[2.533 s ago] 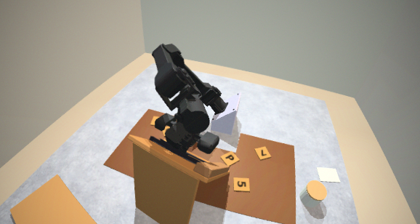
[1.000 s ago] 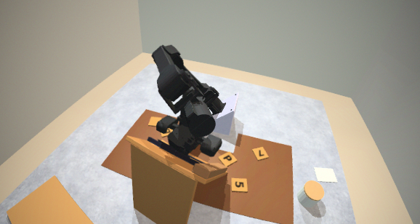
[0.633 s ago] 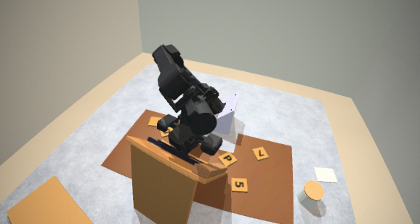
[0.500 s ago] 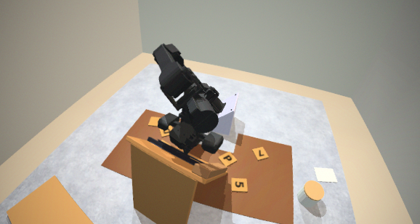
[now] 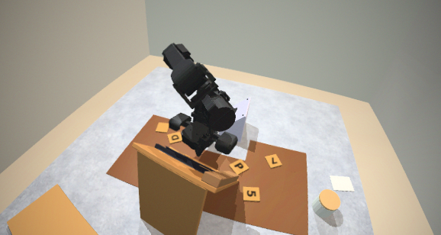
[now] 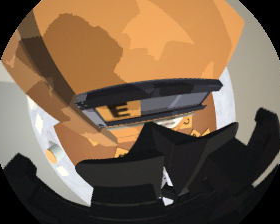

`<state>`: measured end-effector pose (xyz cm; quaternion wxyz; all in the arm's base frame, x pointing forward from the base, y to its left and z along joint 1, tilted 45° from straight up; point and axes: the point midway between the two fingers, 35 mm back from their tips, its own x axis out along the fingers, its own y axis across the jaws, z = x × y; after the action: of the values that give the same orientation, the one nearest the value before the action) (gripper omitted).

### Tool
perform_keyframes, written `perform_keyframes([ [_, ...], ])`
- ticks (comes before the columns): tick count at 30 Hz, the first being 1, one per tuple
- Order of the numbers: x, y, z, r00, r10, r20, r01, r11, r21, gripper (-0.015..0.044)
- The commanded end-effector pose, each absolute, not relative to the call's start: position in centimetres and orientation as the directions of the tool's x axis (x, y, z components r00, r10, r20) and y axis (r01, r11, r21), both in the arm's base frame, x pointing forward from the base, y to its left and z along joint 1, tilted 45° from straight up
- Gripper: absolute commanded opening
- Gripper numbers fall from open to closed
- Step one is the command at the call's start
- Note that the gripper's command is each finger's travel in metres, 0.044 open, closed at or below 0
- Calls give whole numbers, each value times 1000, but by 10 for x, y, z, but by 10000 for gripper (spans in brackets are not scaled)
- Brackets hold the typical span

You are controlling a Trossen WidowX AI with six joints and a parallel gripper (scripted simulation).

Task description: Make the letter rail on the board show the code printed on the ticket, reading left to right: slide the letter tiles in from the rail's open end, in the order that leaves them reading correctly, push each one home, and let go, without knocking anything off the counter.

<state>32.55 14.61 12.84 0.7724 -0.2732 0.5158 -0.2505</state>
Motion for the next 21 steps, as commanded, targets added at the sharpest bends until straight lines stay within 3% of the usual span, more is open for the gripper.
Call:
perform_keyframes([
  [1, 323, 147, 128, 338, -669, -662, 105, 725, -680, 0],
  [3, 319, 150, 134, 366, -658, -659, 34, 717, -697, 53],
  [6, 292, 164, 155, 459, -604, -652, -251, 616, -747, 131],
  [12, 235, 176, 189, 629, -455, -630, -656, 125, -744, 289],
  [18, 196, 174, 206, 725, -327, -607, -689, -340, -640, 440],
  [21, 180, 170, 211, 760, -263, -595, -627, -538, -564, 440],
])
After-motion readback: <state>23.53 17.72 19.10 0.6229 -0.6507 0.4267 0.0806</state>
